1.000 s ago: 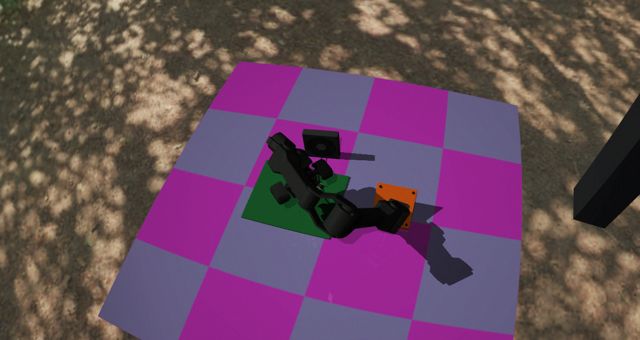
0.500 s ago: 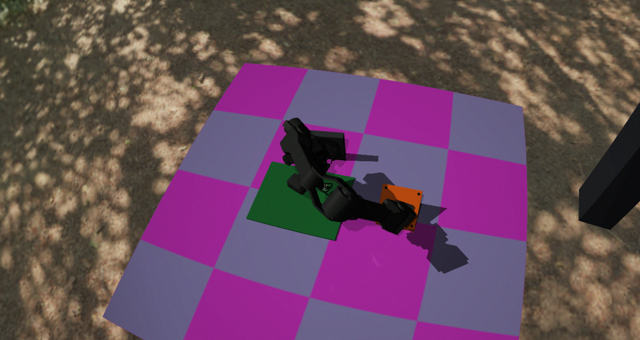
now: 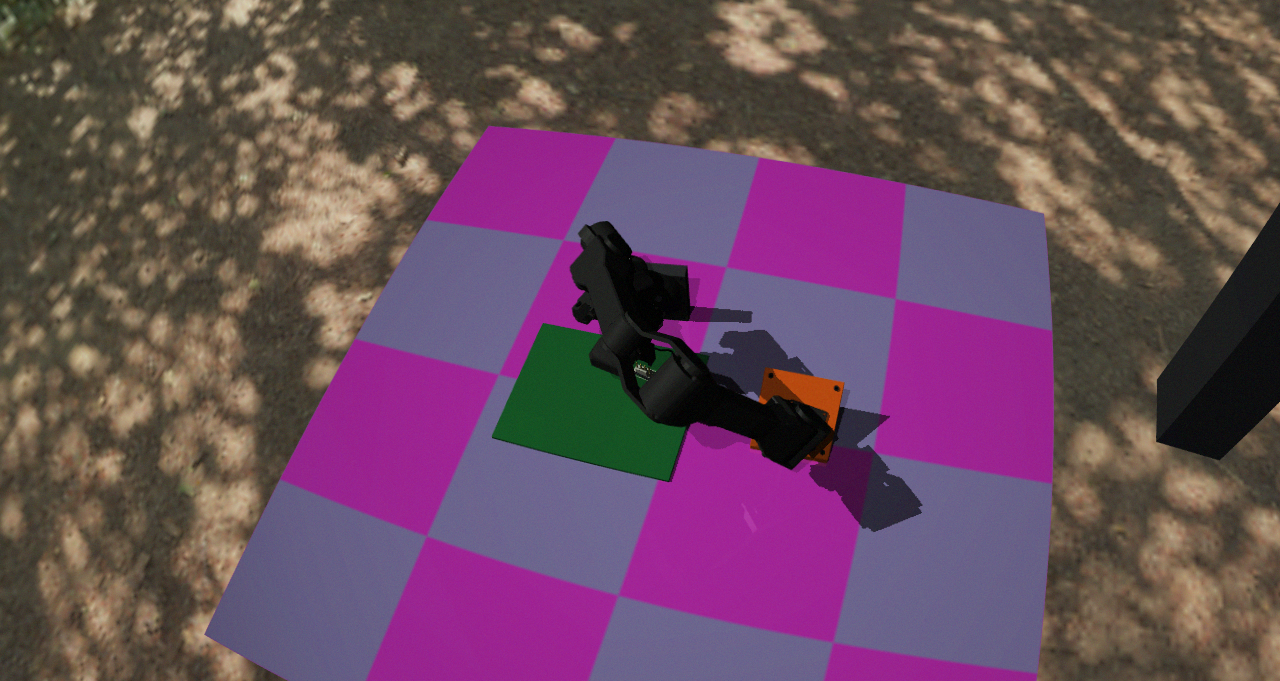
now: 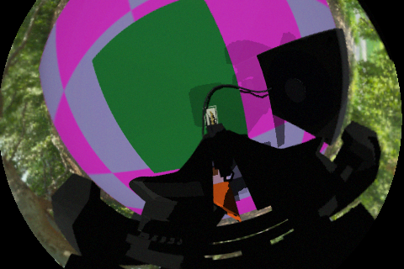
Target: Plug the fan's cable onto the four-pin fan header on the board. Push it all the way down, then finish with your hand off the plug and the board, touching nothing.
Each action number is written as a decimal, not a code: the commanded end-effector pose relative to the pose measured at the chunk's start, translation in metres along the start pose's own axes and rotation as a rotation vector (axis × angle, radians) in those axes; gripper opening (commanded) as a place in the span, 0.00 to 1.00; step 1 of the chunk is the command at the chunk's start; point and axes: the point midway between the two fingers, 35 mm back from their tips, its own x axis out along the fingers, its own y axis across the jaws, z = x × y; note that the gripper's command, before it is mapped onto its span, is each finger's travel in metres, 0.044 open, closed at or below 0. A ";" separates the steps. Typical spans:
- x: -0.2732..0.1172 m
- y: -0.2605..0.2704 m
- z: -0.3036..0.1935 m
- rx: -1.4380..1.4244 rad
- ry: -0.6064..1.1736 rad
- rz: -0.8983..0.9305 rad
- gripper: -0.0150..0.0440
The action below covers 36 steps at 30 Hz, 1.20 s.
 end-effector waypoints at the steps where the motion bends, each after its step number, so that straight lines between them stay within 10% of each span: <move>1: 0.000 -0.001 0.000 -0.011 -0.001 -0.004 0.25; 36: 0.019 -0.001 0.008 -0.014 -0.001 -0.003 0.25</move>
